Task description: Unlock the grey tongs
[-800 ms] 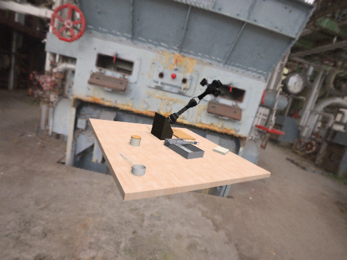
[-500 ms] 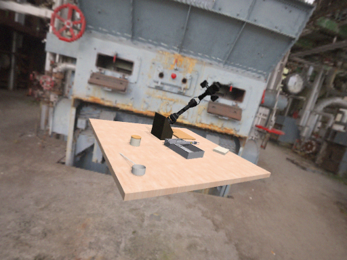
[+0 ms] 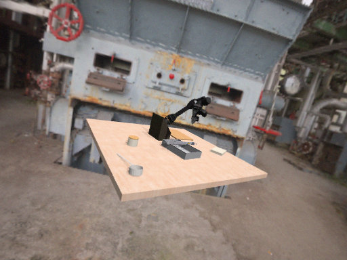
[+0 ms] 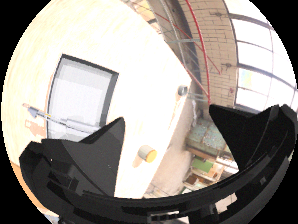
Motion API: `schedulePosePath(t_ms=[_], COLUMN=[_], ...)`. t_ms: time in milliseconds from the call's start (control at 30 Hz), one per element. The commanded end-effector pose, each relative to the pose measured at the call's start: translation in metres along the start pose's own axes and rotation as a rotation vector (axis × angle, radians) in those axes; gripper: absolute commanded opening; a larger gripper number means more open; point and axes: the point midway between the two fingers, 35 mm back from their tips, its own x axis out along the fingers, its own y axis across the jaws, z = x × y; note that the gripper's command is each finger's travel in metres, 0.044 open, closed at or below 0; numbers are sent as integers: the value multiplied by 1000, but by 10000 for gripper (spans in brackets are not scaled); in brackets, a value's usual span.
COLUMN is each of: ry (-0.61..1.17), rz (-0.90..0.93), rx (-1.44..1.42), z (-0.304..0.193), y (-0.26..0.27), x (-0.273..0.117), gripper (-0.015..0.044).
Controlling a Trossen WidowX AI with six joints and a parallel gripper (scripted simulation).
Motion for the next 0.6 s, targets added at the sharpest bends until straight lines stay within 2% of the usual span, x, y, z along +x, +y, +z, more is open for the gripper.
schedulePosePath(t_ms=[0,167,333,400,567], ry=[-33,-137,-313,-370,-378], rz=[262,473,655,694,699], rx=[-308,-559,-781,-832,-839], z=[-16,-31,-47,-52,-52], y=[56,108,160,174,176], x=[48,77,96,100,100], gripper=[440,440,440,440,440])
